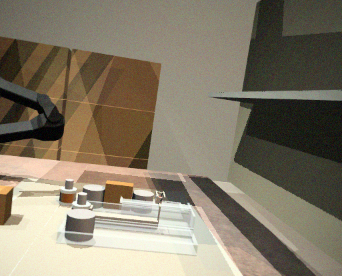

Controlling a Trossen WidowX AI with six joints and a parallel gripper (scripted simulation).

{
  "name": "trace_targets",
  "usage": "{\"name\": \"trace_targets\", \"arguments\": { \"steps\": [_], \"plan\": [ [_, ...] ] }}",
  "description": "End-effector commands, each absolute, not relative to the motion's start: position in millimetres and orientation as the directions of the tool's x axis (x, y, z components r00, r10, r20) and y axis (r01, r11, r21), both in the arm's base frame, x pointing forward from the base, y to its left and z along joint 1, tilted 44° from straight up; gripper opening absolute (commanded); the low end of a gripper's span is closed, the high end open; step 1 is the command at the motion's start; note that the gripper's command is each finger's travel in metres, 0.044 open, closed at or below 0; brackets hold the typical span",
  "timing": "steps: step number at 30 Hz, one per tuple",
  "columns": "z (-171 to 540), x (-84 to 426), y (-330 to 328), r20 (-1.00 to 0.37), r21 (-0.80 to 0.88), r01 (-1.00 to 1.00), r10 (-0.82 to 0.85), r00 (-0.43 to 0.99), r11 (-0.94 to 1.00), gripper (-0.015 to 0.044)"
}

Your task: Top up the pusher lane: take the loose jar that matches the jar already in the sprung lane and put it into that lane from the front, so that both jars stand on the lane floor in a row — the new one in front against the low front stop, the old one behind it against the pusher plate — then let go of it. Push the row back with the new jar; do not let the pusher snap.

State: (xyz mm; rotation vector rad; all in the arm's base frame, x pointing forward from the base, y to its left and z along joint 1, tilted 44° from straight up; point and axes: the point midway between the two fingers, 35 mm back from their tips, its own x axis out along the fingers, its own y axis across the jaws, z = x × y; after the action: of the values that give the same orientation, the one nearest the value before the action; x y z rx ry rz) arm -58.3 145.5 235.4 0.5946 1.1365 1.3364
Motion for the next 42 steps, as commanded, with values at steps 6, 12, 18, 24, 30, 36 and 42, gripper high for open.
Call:
{"name": "trace_targets", "arguments": {
  "steps": [6,12,18,24,30,36,42],
  "plan": [
    [232.1,-50.9,150.6,-0.352,0.81,-0.518,0.934,-0.054,0.275,0.044],
    [224.6,-34.6,160.8,-0.47,0.656,-0.616,0.874,0.119,0.437,0.044],
    [216.1,-15.5,171.0,-0.583,0.488,-0.643,0.769,0.263,0.59,0.044],
    [208.4,8.9,180.3,-0.687,0.341,-0.604,0.629,0.364,0.72,0.044],
    [201.5,39.0,187.2,-0.777,0.229,-0.526,0.479,0.408,0.819,0.044],
    [194.8,74.0,190.1,-0.851,0.155,-0.441,0.346,0.394,0.884,0.044],
    [188.1,115.0,186.5,-0.905,0.123,-0.355,0.251,0.343,0.927,0.044]
  ]
}}
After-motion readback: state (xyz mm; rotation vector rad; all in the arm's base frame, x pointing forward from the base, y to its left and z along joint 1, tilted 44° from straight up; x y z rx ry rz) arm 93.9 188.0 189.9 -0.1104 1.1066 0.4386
